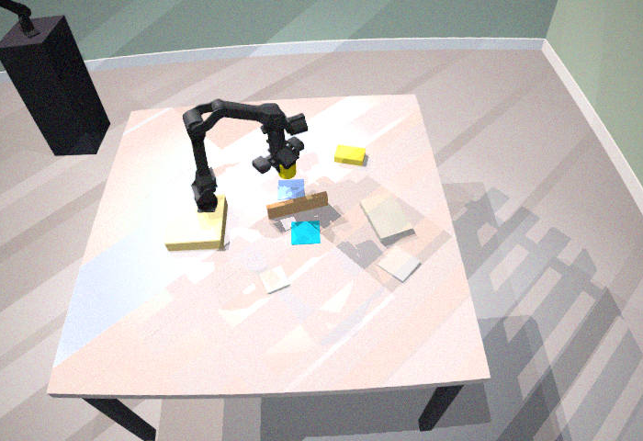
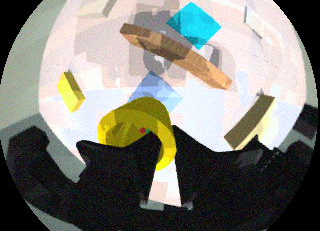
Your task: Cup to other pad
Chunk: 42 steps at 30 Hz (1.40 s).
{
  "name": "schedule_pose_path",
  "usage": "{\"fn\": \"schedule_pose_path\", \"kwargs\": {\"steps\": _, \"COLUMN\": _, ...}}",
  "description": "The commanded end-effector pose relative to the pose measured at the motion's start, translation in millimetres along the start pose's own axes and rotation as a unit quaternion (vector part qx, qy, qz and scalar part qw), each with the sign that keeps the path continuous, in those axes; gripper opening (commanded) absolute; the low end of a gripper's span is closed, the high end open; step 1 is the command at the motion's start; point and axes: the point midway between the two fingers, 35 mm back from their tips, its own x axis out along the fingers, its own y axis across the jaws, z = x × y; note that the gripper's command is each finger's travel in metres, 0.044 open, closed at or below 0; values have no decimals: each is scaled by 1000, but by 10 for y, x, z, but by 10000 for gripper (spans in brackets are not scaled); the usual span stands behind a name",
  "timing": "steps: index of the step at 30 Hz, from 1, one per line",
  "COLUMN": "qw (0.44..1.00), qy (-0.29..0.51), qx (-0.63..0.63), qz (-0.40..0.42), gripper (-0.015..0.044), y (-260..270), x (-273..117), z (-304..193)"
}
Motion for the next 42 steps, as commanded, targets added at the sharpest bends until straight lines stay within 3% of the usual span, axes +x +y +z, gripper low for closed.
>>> {"fn": "schedule_pose_path", "kwargs": {"steps": 1, "qw": 1000, "qy": -3, "qx": 2, "qz": 3, "gripper": 0, "y": -3, "x": -113, "z": -3}}
{"fn": "schedule_pose_path", "kwargs": {"steps": 22, "qw": 1000, "qy": -1, "qx": 0, "qz": 1, "gripper": 0, "y": -11, "x": -73, "z": 1}}
{"fn": "schedule_pose_path", "kwargs": {"steps": 42, "qw": 1000, "qy": -4, "qx": 2, "qz": 2, "gripper": 0, "y": -167, "x": -87, "z": 359}}
